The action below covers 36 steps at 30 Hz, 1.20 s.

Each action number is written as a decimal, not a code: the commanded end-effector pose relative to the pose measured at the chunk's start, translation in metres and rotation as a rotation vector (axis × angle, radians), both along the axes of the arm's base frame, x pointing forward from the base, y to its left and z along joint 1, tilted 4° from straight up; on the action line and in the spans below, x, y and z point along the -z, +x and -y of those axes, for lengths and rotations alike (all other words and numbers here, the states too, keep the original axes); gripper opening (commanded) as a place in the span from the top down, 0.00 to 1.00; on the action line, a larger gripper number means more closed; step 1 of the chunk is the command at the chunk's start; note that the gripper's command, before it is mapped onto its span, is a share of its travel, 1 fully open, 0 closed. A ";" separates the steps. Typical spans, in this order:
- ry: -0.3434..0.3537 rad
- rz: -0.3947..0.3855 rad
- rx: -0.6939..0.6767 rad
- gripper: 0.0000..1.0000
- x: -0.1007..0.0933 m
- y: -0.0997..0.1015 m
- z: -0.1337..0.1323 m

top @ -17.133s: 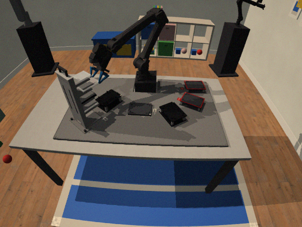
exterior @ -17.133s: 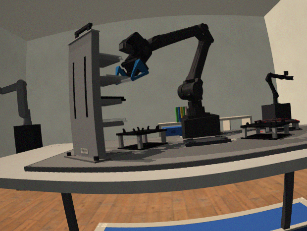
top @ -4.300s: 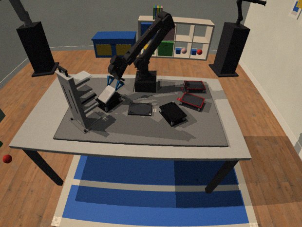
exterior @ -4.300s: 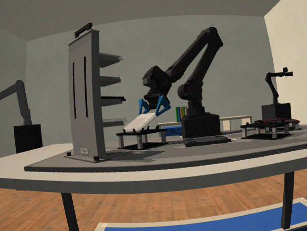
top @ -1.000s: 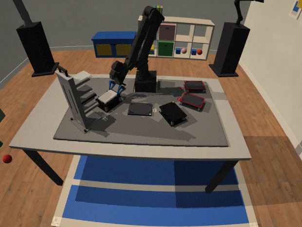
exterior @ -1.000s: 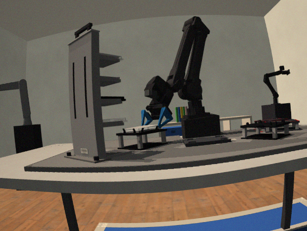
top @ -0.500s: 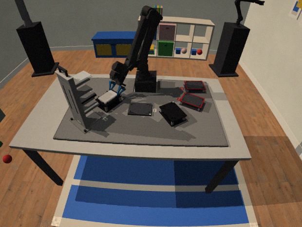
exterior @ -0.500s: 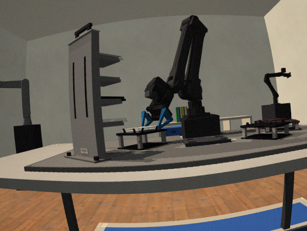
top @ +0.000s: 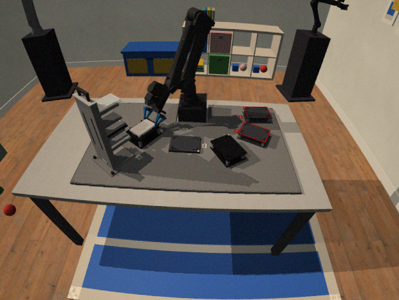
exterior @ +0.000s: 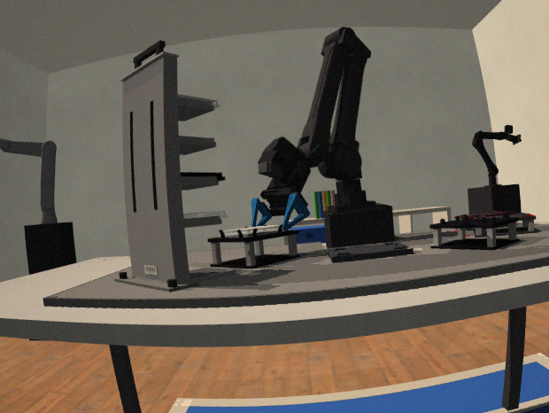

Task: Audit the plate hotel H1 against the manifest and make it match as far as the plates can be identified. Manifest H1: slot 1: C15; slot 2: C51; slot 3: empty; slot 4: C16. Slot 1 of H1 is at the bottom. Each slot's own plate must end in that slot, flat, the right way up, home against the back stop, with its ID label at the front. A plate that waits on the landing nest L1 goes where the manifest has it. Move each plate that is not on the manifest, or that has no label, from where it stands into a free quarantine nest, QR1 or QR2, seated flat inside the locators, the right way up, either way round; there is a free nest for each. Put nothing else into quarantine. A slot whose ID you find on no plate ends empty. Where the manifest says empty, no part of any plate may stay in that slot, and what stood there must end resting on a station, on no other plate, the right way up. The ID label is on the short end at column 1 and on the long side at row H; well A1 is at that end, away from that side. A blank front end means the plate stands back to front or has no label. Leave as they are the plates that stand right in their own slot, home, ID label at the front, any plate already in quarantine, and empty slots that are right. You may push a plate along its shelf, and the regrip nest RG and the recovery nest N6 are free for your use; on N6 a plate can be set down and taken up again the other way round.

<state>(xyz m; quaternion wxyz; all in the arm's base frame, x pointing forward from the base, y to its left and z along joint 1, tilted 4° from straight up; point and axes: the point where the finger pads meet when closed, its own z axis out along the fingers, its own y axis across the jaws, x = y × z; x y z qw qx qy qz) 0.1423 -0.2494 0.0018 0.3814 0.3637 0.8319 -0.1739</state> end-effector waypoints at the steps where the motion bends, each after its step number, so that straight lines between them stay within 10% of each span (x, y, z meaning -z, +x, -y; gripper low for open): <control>1: -0.027 0.011 -0.006 0.00 -0.008 0.006 0.013; 15: -0.027 0.011 -0.006 0.00 -0.008 0.006 0.013; 36: -0.059 0.016 -0.003 0.00 -0.057 0.004 0.021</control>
